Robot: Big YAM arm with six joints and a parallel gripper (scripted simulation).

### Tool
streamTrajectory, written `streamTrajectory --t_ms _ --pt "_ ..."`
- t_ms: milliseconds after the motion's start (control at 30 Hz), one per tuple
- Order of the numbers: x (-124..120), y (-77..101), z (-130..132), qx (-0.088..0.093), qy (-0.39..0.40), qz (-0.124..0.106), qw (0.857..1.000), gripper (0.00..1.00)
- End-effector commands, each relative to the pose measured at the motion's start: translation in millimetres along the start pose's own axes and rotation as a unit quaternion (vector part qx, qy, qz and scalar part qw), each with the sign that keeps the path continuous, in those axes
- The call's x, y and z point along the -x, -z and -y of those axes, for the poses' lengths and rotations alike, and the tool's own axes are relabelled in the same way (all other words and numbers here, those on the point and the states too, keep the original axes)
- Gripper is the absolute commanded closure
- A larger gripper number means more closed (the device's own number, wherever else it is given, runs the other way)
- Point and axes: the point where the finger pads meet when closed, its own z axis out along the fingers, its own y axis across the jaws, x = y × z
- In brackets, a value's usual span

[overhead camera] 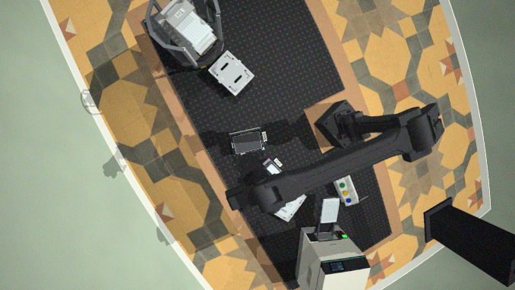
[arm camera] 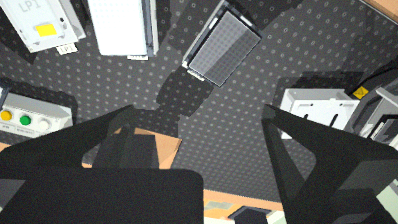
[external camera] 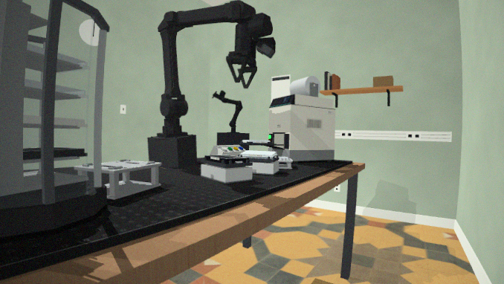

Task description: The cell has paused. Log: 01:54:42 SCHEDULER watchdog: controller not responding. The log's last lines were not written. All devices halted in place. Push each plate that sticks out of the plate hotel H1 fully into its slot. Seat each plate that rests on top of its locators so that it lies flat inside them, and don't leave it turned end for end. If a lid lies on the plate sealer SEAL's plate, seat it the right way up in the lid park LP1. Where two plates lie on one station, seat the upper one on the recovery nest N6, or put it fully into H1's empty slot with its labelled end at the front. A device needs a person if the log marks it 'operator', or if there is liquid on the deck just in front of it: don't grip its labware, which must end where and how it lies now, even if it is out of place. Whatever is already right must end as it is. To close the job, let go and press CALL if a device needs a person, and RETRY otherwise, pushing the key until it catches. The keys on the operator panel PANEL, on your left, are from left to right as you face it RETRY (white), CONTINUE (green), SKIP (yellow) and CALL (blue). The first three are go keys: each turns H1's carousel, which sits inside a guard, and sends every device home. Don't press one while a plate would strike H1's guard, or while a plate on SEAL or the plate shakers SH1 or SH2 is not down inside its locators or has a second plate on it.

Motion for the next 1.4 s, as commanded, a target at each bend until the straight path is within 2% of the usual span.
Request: streamTrajectory --t_ms 0,433,500,600,1000,1067,1367 --pt "3.3 15.6 2.3 -0.01 0.051 0.022 0.998 0.0" --pt "3.3 15.5 2.2 -0.014 0.202 0.021 0.979 0.0" --pt "3.3 15.5 2.2 -0.014 0.202 0.021 0.979 0.0" --pt "3.3 15.5 2.2 -0.014 0.236 0.02 0.971 0.0" --pt "3.2 15.4 2.2 -0.017 0.369 0.018 0.929 0.0" --pt "3.2 15.4 2.2 -0.017 0.369 0.018 0.929 0.0" --pt "3.1 15.4 2.2 -0.018 0.465 0.016 0.885 0.0"
